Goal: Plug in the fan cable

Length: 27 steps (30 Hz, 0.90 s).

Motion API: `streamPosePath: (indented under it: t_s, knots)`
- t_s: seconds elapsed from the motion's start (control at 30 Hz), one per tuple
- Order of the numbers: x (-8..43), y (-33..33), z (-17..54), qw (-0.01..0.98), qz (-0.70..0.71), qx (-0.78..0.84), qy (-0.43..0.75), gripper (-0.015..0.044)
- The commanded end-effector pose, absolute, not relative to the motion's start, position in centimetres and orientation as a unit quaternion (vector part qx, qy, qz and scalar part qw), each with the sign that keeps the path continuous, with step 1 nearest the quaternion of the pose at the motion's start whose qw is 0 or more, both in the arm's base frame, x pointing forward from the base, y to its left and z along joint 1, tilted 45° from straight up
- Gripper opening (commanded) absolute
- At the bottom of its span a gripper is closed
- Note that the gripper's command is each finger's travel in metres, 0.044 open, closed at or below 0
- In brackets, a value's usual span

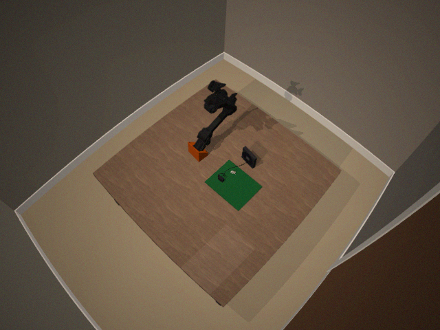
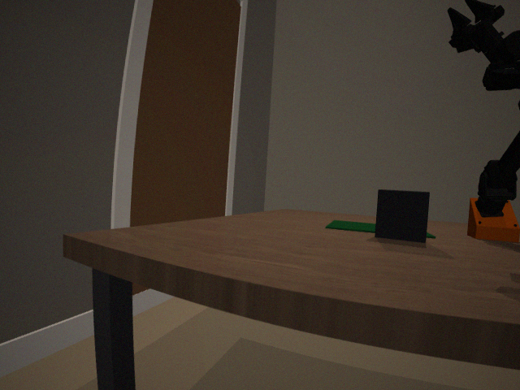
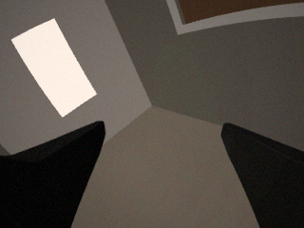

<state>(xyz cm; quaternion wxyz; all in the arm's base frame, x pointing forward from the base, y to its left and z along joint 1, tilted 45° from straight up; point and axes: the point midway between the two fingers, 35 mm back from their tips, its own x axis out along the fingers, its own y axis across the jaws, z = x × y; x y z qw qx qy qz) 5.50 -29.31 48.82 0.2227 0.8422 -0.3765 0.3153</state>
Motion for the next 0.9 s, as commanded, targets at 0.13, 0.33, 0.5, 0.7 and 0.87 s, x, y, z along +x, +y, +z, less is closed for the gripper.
streamPosePath:
  t_s: [0.13, 0.33, 0.5, 0.7, 0.87]
  knots:
    - [5.6, -29.5, 48.7, 0.211, 0.317, 0.846, -0.374, 0.0440]
    - [8.3, -34.7, 43.6, -0.177, 0.356, 0.869, -0.295, 0.0440]
    - [11.4, -37.6, 38.3, -0.491, 0.358, 0.761, -0.228, 0.0440]
    - [13.9, -38.8, 33.9, -0.689, 0.345, 0.610, -0.186, 0.0440]
    - [16.0, -39.0, 30.0, -0.819, 0.326, 0.444, -0.161, 0.0440]
